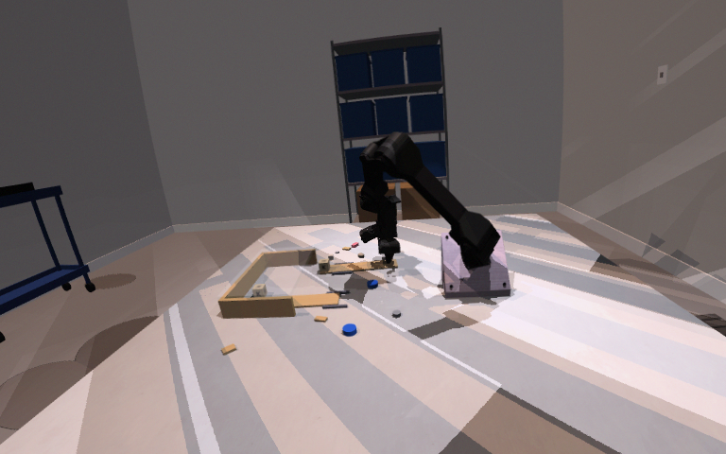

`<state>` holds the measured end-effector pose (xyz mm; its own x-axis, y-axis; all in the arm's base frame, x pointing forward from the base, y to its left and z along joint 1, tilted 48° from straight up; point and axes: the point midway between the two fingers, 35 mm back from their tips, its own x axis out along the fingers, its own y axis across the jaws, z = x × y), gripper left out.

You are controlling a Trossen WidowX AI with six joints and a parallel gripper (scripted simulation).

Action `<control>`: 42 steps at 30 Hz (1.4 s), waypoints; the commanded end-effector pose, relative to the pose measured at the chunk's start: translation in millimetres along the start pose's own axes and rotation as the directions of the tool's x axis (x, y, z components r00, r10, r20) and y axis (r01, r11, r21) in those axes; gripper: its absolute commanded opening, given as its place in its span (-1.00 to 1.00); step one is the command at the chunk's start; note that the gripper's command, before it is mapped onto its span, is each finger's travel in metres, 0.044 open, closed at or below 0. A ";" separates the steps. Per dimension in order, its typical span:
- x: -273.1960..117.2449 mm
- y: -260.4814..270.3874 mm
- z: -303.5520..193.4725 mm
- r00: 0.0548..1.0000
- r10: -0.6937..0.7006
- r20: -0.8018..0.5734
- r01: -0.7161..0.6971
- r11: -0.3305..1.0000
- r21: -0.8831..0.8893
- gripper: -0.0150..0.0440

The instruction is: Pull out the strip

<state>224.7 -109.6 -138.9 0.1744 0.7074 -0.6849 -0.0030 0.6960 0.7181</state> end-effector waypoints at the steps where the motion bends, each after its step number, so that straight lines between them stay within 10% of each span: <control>1: 6.5 4.7 -14.6 0.999 0.014 -0.031 -0.014 1.000 0.010 -0.49; 42: -20.3 -1.5 -4.2 1.000 0.005 -0.017 -0.005 1.000 0.006 -0.49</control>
<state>216.7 -109.9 -136.5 0.1601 0.7147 -0.6808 0.0027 0.6894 0.7244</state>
